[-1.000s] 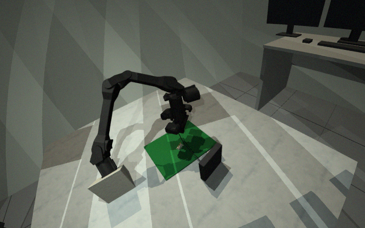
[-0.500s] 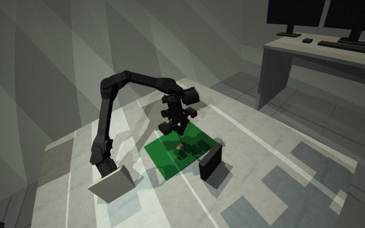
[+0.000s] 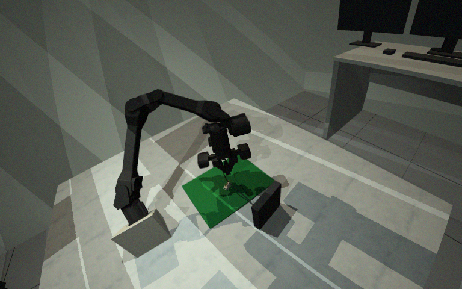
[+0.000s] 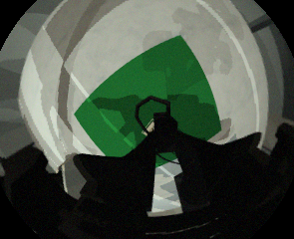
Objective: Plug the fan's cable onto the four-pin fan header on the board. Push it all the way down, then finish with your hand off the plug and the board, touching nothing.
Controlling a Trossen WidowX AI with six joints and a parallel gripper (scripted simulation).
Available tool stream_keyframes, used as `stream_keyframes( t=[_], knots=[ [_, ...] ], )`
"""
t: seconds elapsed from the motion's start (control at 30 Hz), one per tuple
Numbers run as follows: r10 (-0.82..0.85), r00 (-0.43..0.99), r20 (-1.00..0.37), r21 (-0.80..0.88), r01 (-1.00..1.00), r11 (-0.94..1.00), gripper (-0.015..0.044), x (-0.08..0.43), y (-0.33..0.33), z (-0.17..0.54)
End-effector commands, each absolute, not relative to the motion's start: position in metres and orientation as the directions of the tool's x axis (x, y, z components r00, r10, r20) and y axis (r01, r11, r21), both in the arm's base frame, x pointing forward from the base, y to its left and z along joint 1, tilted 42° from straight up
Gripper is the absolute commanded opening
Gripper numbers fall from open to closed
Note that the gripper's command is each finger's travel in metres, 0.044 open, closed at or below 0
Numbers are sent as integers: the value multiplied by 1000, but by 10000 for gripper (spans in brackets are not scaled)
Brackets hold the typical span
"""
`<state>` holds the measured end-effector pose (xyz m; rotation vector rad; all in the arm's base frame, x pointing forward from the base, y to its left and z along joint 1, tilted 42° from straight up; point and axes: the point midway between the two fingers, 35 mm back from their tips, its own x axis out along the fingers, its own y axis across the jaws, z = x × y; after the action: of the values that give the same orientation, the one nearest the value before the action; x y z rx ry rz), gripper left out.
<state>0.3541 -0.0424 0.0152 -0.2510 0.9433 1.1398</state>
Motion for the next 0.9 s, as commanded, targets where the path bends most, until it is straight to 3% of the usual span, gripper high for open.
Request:
stream_keyframes(
  t=[0.0, 0.6, 0.87],
  knots=[
    [657, 94, -748, 346, -789, 507, 0, 350, -44, 13],
    [658, 94, -748, 603, -319, 731, 0, 333, -47, 5],
    [658, 94, -748, 608, -303, 734, 0, 330, -49, 5]
  ],
)
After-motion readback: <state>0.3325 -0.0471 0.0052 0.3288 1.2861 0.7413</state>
